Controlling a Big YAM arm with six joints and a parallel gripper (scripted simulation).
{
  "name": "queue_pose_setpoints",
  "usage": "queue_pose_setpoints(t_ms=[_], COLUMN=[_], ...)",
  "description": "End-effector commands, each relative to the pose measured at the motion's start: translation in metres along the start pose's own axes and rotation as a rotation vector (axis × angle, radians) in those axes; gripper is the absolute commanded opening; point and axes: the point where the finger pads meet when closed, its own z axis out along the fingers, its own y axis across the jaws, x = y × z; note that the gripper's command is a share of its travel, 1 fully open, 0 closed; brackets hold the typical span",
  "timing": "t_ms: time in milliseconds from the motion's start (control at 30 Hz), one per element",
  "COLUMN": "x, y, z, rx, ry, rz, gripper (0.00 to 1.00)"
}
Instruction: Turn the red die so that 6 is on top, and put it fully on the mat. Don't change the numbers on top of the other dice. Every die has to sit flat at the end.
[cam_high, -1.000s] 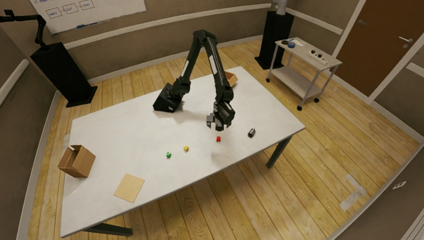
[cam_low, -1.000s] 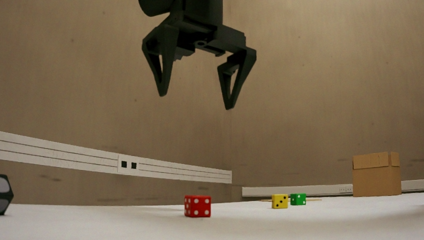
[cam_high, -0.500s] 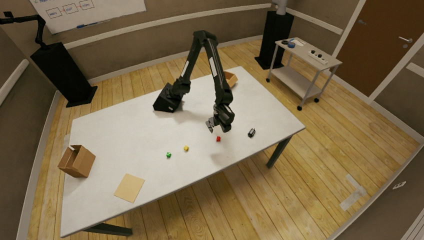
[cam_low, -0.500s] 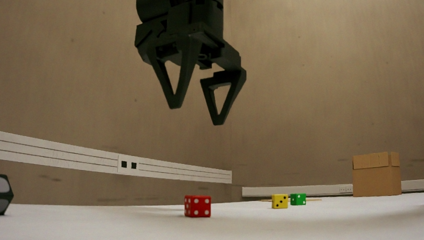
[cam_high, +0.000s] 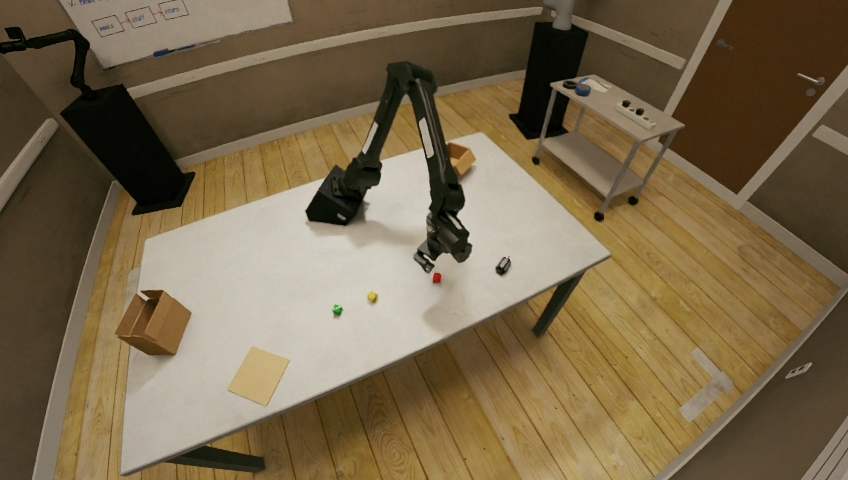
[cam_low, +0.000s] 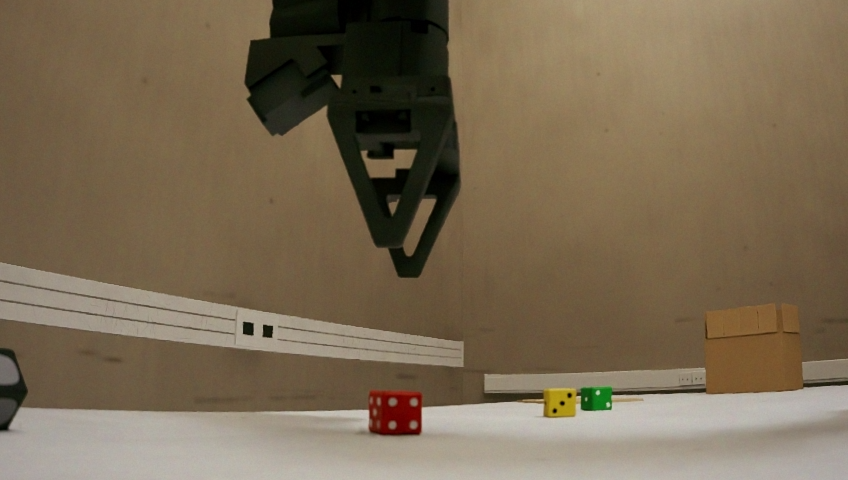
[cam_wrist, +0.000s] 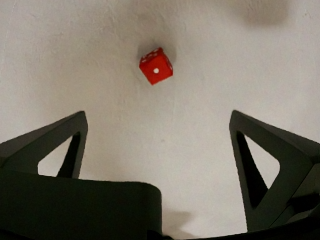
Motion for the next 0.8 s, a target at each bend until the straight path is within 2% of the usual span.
queue_pose_setpoints(t_ms=[0,333,533,567,600,767], x=[0.001,0.002,0.001,-0.001,-0.001,-0.001], y=[0.001,0.002,0.000,0.003,0.003,0.003], z=[0.008,0.021,0.020,0.014,0.014,0.014], rx=[-0.009,-0.011,-0.007,0.000,0.000,0.000], ry=[0.010,0.008,0.007,-0.007,-0.007,-0.007], rz=[-0.153,-0.483,-0.528,-0.537,-0.537,-0.537], gripper=[1.00,1.00,1.00,1.00,0.39,0.39])
